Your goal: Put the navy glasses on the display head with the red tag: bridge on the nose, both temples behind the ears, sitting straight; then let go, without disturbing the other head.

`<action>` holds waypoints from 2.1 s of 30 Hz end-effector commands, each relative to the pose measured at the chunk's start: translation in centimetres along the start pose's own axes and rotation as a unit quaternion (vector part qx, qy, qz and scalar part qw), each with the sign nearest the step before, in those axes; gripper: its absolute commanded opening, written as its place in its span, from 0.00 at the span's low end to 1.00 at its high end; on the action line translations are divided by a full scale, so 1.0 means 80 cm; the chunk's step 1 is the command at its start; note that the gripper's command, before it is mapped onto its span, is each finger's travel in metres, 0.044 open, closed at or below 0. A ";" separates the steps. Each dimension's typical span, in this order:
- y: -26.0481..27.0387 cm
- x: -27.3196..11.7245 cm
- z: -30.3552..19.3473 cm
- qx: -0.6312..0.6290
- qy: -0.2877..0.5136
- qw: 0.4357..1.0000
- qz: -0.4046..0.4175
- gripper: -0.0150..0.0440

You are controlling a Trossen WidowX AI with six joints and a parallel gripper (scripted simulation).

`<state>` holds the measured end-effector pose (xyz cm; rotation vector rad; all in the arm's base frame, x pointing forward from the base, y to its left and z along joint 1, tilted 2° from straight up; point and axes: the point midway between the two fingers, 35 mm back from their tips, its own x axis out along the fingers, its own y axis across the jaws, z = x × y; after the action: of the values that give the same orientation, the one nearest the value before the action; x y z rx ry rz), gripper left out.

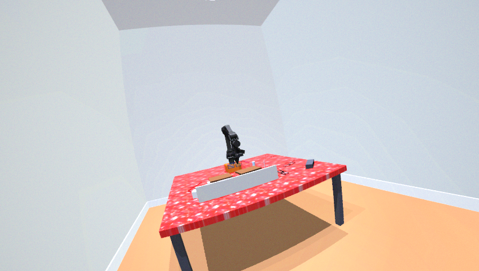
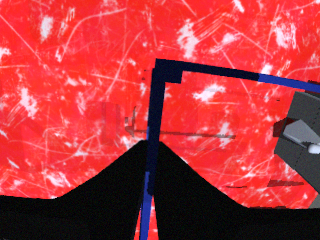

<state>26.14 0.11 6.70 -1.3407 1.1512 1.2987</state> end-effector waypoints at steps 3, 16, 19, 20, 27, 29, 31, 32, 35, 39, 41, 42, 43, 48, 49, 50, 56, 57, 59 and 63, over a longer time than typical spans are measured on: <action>0.003 0.009 0.001 -0.010 0.002 1.000 0.001 0.25; 0.003 0.025 0.000 -0.010 -0.012 1.000 0.005 0.25; 0.004 0.028 0.000 -0.010 -0.012 1.000 0.005 0.25; 0.004 0.029 0.000 -0.010 -0.012 1.000 0.005 0.25; 0.004 0.038 0.000 -0.010 -0.010 1.000 0.005 0.25; 0.004 0.040 0.000 -0.010 -0.009 1.000 0.005 0.25; 0.004 0.043 0.000 -0.010 -0.009 1.000 0.005 0.25; 0.004 0.044 0.000 -0.010 -0.009 1.000 0.005 0.25; 0.004 0.047 0.001 -0.010 -0.009 1.000 0.005 0.25; 0.004 0.052 0.002 -0.010 -0.009 1.000 0.005 0.25; 0.004 0.055 0.002 -0.010 -0.009 1.000 0.005 0.25; 0.004 0.056 0.002 -0.010 -0.009 1.000 0.005 0.25; 0.004 0.057 0.002 -0.010 -0.009 1.000 0.005 0.25; 0.004 0.058 0.002 -0.010 -0.008 1.000 0.005 0.25; 0.004 0.058 0.002 -0.010 -0.008 1.000 0.005 0.25; 0.003 0.058 0.002 -0.010 -0.008 1.000 0.005 0.25; -0.005 0.058 0.003 -0.010 -0.005 1.000 0.004 0.25; -0.007 0.058 0.003 -0.010 -0.004 1.000 0.003 0.25; -0.010 0.059 0.003 -0.010 -0.003 1.000 0.001 0.25; -0.017 0.059 0.003 -0.010 -0.003 1.000 -0.001 0.25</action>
<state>26.91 0.39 1.95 -1.3448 1.1353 1.3243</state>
